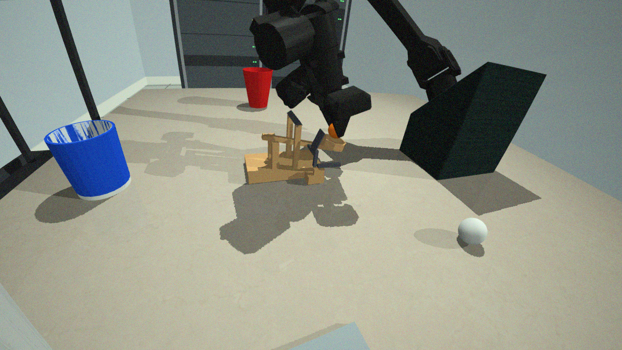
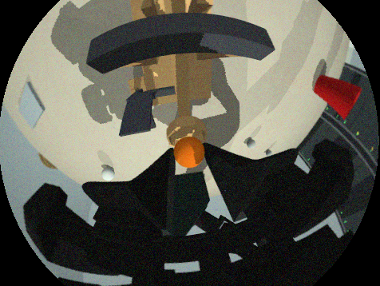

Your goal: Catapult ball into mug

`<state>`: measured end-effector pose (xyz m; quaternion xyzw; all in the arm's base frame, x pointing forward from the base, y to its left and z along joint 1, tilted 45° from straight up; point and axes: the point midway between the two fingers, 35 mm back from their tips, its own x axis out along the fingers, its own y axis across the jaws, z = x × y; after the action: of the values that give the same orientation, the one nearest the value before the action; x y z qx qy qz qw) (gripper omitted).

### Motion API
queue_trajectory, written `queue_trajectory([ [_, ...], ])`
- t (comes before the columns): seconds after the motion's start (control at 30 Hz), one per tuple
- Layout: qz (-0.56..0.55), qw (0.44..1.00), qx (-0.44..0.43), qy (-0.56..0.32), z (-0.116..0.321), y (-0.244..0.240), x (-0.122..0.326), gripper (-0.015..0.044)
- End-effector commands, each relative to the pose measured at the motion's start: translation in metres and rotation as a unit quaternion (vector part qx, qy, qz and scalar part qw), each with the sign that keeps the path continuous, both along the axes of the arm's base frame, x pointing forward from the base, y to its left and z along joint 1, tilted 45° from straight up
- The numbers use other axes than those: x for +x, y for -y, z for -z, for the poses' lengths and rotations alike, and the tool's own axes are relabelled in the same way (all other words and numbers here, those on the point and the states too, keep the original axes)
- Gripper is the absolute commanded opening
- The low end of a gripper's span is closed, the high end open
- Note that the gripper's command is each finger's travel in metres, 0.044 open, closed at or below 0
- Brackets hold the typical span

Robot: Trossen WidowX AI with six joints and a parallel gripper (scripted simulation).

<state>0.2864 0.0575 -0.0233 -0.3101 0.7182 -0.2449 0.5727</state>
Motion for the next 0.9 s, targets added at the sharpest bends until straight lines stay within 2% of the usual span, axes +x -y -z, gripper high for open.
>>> queue_trajectory([
  [0.0,0.0,1.0,0.0,0.0,0.0,0.0,0.0,0.0],
  [0.17,0.0,1.0,0.0,0.0,0.0,0.0,0.0,0.0],
  [0.5,-0.001,1.0,0.001,0.0,-0.002,-0.002,0.0,0.0263],
  [0.7,-0.037,0.999,0.017,-0.004,-0.069,-0.069,-0.02,0.042],
  [0.73,-0.04,0.999,0.018,-0.004,-0.075,-0.074,-0.023,0.044],
  [0.8,-0.042,0.999,0.019,-0.005,-0.078,-0.076,-0.025,0.044],
  [0.87,-0.05,0.998,0.026,0.003,-0.062,-0.07,-0.012,0.044],
])
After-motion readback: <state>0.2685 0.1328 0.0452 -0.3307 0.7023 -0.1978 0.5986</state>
